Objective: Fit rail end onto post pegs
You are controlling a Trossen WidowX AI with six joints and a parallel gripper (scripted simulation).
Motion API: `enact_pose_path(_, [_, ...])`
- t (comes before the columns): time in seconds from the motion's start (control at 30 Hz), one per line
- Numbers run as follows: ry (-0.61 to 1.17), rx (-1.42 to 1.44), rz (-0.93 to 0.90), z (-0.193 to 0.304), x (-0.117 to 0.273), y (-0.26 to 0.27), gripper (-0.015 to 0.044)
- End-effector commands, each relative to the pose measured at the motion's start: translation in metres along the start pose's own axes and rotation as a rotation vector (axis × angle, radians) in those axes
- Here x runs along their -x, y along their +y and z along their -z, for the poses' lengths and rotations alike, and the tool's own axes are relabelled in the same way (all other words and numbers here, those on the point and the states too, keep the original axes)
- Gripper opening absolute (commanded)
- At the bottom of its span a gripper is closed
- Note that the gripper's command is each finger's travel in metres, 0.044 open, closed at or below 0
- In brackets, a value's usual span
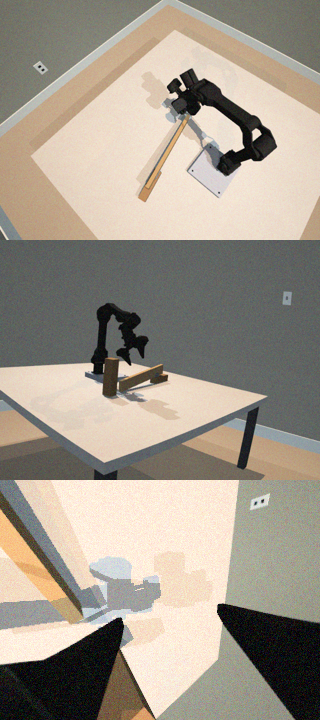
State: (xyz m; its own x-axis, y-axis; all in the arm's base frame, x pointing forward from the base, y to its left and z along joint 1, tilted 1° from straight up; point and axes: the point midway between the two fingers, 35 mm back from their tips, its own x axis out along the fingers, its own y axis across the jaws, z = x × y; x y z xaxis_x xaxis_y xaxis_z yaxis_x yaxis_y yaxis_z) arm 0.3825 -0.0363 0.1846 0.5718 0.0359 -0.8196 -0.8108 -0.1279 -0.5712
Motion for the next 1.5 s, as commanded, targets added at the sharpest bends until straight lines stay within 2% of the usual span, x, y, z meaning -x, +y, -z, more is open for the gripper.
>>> enact_pose_path(0.0, [-0.049, 0.029, -0.179, -0.036, -0.015, 0.034, 0.044])
enact_pose_path(0.17, [-0.086, 0.123, -0.483, -0.086, -0.015, 0.092, 0.044])
enact_pose_path(0.27, [-0.086, 0.158, -0.568, -0.097, -0.012, 0.108, 0.044])
enact_pose_path(1.47, [-0.086, 0.158, -0.568, -0.099, -0.053, 0.132, 0.044])
